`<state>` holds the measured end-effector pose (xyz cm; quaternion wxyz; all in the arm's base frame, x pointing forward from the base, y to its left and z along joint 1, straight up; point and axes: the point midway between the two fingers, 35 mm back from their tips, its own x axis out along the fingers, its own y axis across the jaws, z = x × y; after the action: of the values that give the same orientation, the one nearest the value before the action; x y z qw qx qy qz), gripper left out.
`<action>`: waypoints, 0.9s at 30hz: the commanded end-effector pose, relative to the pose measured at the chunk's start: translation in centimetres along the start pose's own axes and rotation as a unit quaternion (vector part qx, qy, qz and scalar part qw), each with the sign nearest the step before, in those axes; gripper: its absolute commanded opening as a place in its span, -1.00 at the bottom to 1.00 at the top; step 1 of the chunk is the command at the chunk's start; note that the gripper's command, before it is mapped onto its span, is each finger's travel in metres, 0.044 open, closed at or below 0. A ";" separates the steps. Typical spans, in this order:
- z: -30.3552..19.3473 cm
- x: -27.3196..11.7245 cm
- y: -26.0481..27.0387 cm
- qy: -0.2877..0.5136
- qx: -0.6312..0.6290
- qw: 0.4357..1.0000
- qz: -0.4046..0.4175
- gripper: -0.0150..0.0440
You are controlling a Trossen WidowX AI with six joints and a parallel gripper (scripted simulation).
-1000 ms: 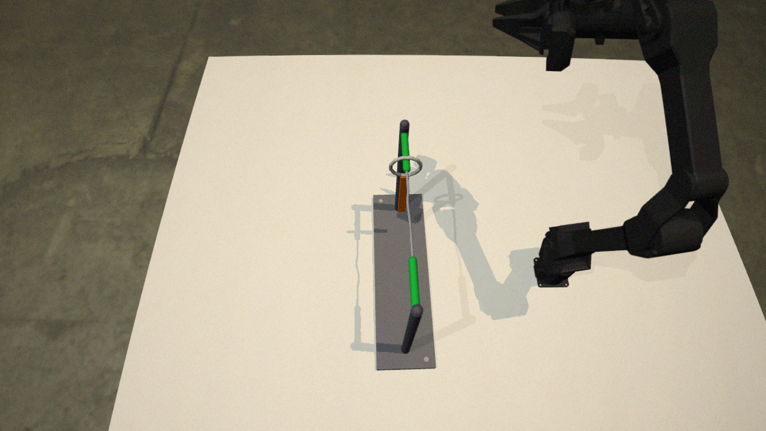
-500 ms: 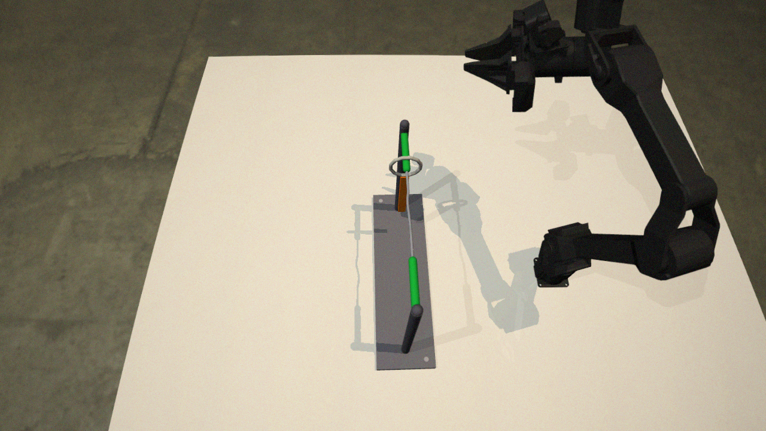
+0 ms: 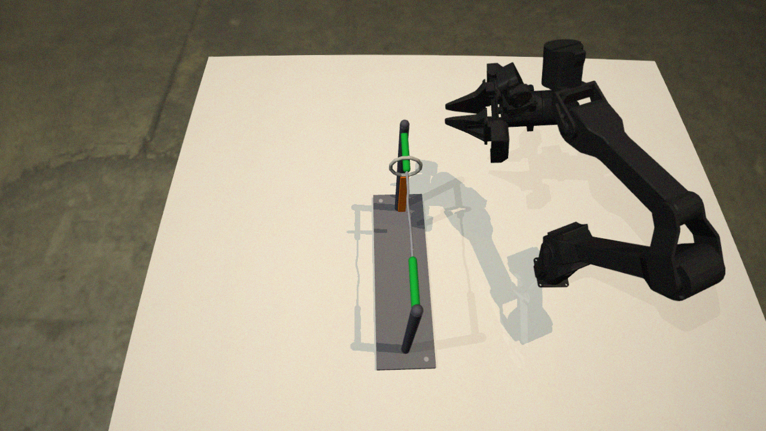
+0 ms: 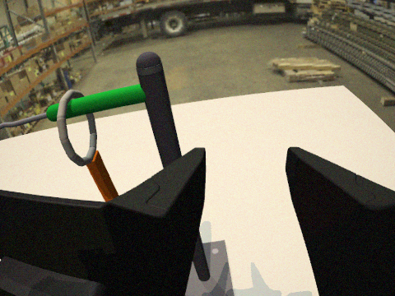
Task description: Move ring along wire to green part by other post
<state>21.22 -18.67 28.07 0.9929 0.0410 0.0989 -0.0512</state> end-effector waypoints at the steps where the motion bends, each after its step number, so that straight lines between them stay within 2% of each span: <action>1: -2.7 0.7 0.8 0.002 -0.005 1.000 0.007 0.05; 22: -16.8 1.8 7.2 0.003 -0.040 0.998 0.052 0.05; 27: -18.2 1.6 8.0 0.003 -0.039 0.997 0.059 0.05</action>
<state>20.36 -9.74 11.20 0.9946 0.0146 0.1025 0.0094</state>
